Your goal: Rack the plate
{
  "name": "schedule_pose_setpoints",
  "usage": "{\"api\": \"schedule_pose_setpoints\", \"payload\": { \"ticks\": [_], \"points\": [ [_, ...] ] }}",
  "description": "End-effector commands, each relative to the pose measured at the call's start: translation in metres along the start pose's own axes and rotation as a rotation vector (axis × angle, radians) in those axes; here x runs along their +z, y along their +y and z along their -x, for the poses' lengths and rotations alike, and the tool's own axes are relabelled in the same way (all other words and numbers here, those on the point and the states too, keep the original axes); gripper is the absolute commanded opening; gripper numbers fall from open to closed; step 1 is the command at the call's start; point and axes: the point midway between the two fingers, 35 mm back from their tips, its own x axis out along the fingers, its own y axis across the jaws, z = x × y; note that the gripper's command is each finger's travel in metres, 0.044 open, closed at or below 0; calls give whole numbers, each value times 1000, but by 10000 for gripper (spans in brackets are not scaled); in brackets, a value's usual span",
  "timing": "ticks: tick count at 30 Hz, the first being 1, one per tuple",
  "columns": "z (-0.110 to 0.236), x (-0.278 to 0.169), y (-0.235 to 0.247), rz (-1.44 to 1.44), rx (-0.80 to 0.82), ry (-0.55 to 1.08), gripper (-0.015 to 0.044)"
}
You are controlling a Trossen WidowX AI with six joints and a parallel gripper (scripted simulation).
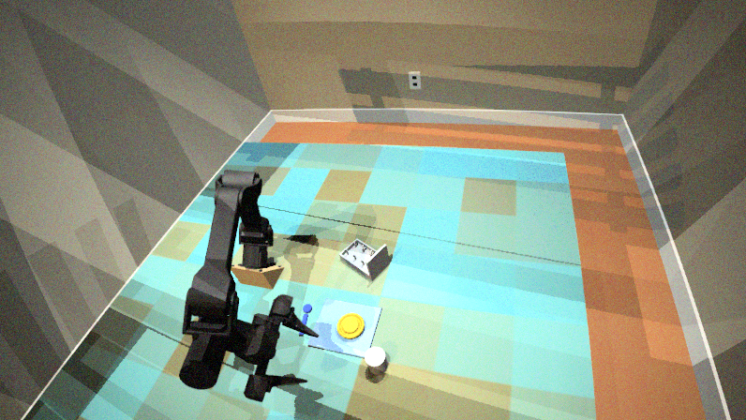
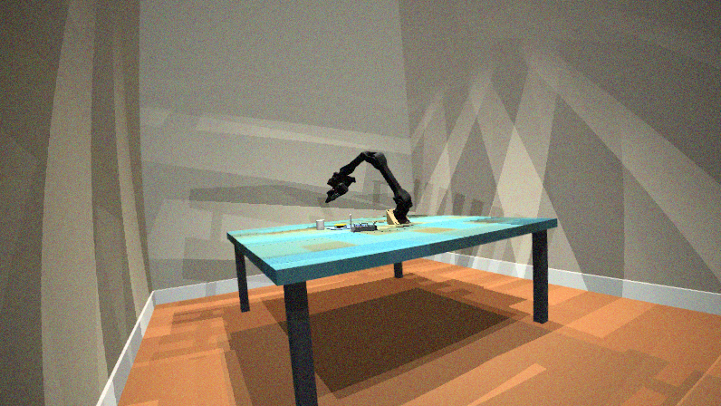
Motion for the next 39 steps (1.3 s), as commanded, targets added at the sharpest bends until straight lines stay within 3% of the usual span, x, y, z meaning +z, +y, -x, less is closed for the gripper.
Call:
{"api": "schedule_pose_setpoints", "payload": {
  "ticks": [1, 13, 25, 39],
  "points": [
    [-22, -9, 17, -19, -14, 136, 400],
    [-67, -33, 74, 7, -90, 532, 400],
    [-89, -59, 127, 80, -187, 877, 400],
    [-97, -67, 127, 87, -192, 894, 400]
  ]
}}
